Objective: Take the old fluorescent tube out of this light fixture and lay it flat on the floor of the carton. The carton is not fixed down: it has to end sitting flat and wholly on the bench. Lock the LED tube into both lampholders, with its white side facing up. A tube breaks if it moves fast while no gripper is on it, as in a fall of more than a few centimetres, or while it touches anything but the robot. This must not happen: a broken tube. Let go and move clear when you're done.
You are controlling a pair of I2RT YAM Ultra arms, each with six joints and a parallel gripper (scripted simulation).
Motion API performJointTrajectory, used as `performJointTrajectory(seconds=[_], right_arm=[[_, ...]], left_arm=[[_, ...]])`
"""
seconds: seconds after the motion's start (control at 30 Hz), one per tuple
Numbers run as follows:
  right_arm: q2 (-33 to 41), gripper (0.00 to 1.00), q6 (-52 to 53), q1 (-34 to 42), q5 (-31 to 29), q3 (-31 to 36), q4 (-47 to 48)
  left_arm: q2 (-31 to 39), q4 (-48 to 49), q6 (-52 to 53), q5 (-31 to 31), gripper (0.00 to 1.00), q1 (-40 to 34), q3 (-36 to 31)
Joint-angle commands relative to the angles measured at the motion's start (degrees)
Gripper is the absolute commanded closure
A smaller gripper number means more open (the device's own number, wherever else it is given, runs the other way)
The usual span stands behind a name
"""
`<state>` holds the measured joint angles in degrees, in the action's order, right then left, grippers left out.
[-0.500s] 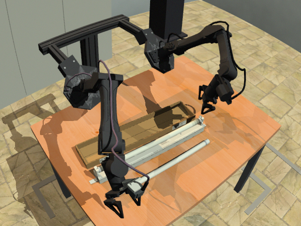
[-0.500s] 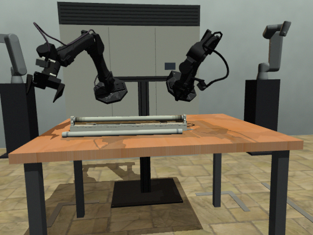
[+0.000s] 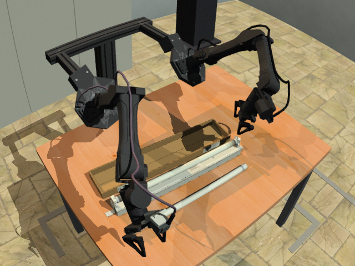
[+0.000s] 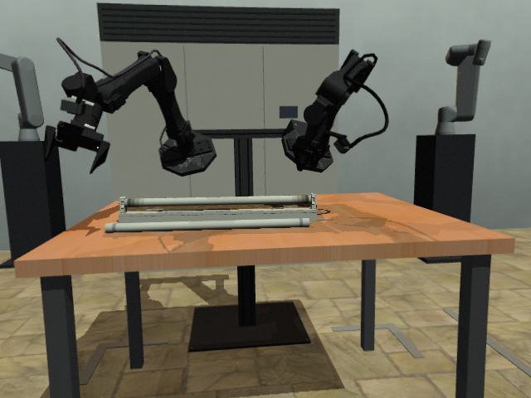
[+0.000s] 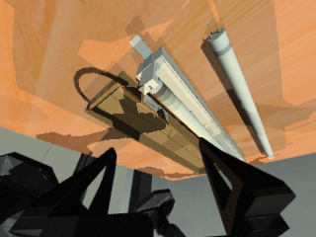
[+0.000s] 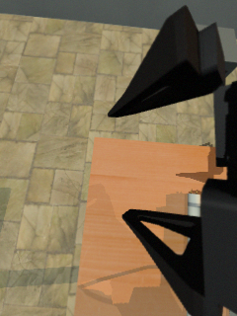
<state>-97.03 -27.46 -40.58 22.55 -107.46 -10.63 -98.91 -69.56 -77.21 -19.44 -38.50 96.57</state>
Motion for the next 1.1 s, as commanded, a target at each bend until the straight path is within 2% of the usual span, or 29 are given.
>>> performJointTrajectory(seconds=[0.0, 0.07, 0.1, 0.63, 0.67, 1.07], right_arm=[[0.8, 0.0, 0.1, -0.3, 0.1, -0.6, 0.0], [0.8, 0.0, 0.1, -0.3, 0.1, -0.6, 0.0], [0.8, 0.0, 0.1, -0.3, 0.1, -0.6, 0.0], [0.8, 0.0, 0.1, -0.3, 0.1, -0.6, 0.0], [0.8, 0.51, 0.1, -0.3, 0.1, -0.6, 0.0], [0.8, 0.51, 0.1, -0.3, 0.1, -0.6, 0.0]], left_arm=[[0.7, -0.1, 0.0, -0.1, 0.0, -0.8, 0.4], [0.7, -0.1, 0.0, -0.1, 0.0, -0.8, 0.4], [0.7, -0.1, 0.0, -0.1, 0.51, -0.8, 0.4], [0.7, -0.1, 0.0, -0.1, 0.51, -0.8, 0.4], [0.7, -0.1, 0.0, -0.1, 0.51, -0.8, 0.4], [0.7, -0.1, 0.0, -0.1, 0.51, -0.8, 0.4]])
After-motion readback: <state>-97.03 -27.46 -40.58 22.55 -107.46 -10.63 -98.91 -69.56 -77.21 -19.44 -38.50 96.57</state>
